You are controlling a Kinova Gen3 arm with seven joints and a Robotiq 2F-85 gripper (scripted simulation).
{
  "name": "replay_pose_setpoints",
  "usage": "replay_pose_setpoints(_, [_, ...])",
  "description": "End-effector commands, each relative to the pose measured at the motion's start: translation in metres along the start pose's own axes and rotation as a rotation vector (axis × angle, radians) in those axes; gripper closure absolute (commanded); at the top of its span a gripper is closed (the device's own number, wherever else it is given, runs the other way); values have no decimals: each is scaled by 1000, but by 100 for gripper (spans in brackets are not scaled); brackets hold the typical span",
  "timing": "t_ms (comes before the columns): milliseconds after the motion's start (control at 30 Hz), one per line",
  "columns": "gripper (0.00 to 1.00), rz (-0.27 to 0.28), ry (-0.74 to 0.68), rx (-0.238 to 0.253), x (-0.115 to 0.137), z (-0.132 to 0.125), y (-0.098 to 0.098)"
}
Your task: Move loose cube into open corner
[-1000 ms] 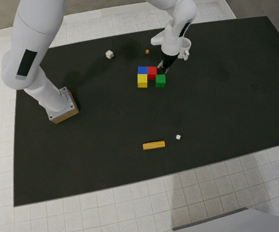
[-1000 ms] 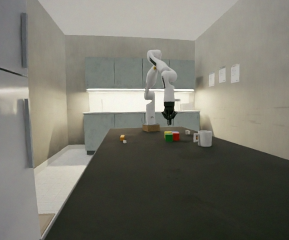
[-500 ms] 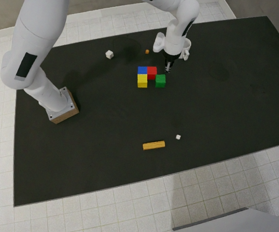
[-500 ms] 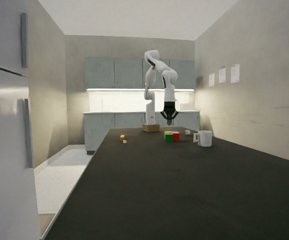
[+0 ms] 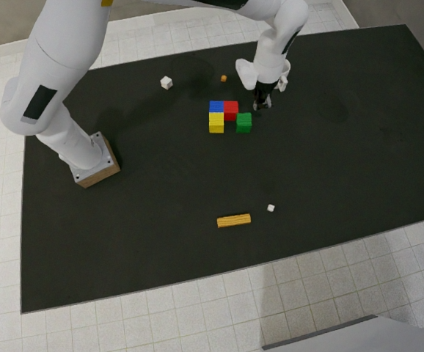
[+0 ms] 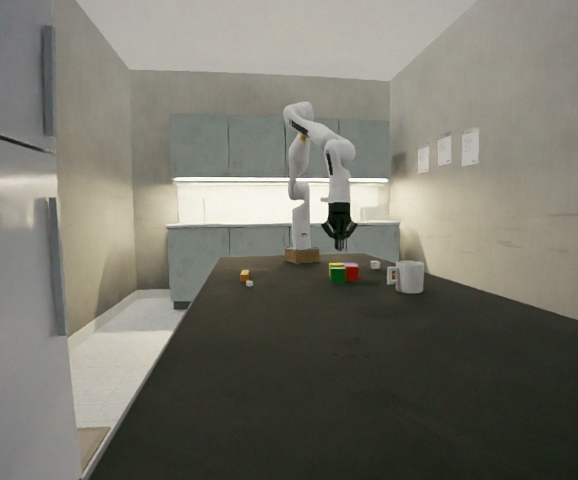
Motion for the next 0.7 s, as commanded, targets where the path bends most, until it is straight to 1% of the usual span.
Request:
replay_pose_setpoints(0, [90,12,98,-8,0,-6,-2])
replay_pose_setpoints(33, [90,12,98,-8,0,-6,-2])
replay_pose_setpoints(300, [90,10,409,-9,-5,-8,-2])
replay_pose_setpoints(533, [90,9,652,-10,-8,-10,-2])
replay_pose_setpoints(600, [90,9,652,-10,-8,-10,-2])
replay_pose_setpoints(667, [90,8,715,-10,-9,-10,-2])
Point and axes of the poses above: the point where the finger pads meet when closed, its own y axis back along the fingers, its own z axis across the jaws, x = y × z, the point moved 2 cm from there along y, back along the fingers, and after that the axes turned 8 degrees about y, right-handed, at the moved point
